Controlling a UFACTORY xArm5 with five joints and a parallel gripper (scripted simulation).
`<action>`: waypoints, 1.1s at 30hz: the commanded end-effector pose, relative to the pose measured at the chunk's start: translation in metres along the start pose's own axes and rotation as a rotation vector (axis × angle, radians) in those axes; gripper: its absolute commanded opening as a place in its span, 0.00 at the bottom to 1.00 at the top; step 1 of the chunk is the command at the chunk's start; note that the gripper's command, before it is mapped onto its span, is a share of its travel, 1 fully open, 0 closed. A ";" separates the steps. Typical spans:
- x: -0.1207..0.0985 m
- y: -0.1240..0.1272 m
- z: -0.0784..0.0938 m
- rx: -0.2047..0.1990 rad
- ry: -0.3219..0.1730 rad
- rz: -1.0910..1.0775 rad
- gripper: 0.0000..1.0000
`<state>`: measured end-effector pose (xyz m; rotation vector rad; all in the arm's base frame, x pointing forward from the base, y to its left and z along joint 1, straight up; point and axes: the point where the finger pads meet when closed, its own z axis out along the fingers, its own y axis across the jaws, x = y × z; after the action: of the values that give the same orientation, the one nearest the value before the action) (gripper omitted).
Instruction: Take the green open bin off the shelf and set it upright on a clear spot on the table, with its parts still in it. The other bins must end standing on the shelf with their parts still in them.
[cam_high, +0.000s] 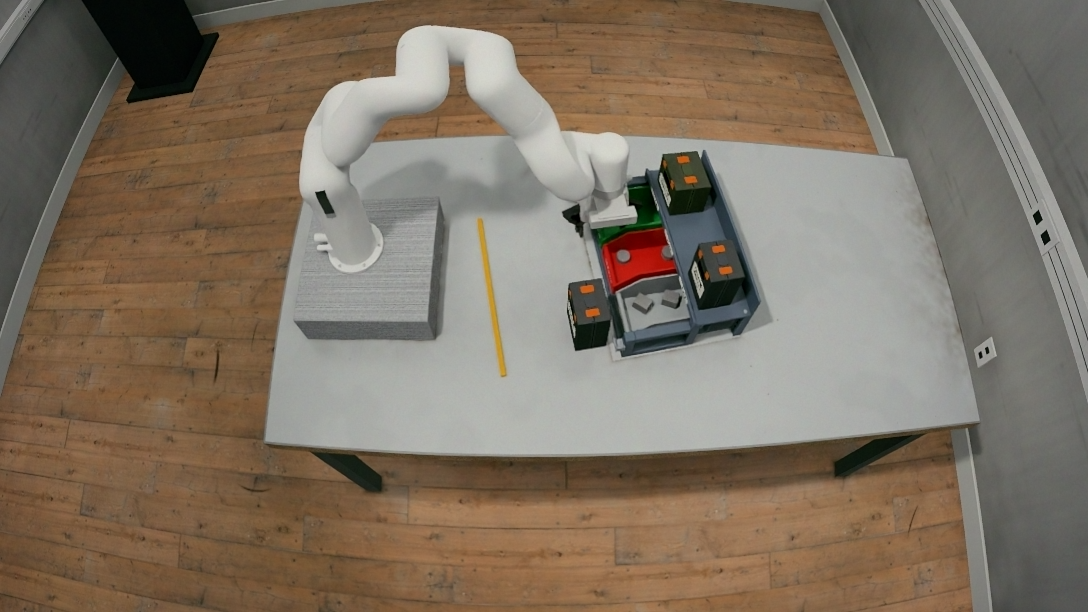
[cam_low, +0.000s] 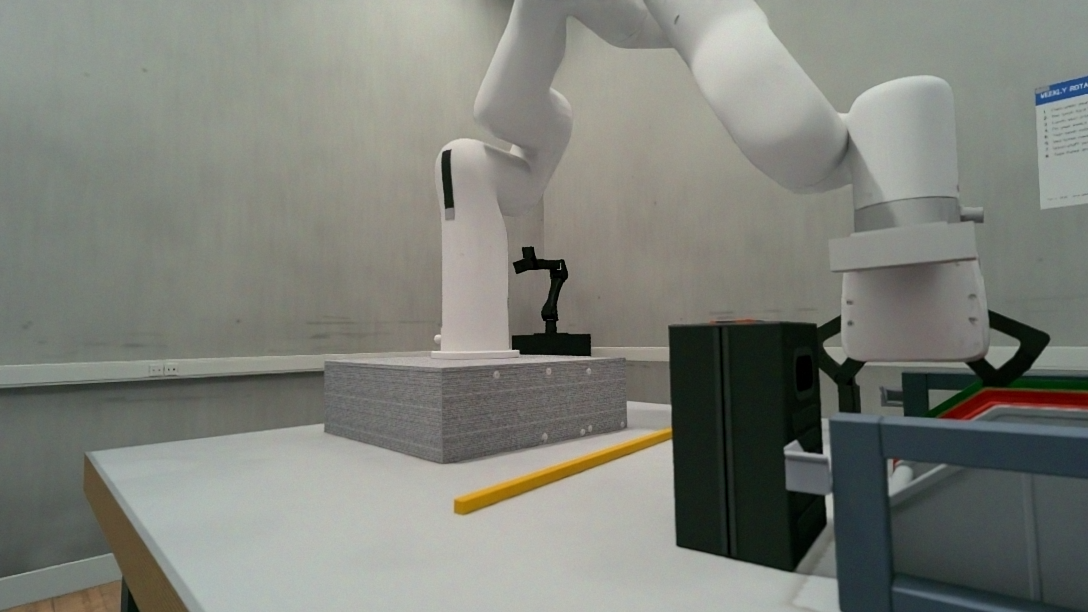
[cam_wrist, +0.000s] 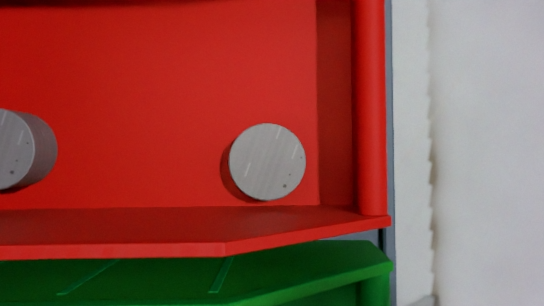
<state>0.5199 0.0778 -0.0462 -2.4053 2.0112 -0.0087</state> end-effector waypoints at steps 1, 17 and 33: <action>0.000 -0.002 -0.001 0.005 -0.001 0.000 1.00; 0.000 -0.002 -0.001 0.005 -0.001 0.000 1.00; 0.000 -0.002 -0.001 0.005 0.000 0.000 0.00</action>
<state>0.5200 0.0778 -0.0465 -2.4052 2.0111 -0.0089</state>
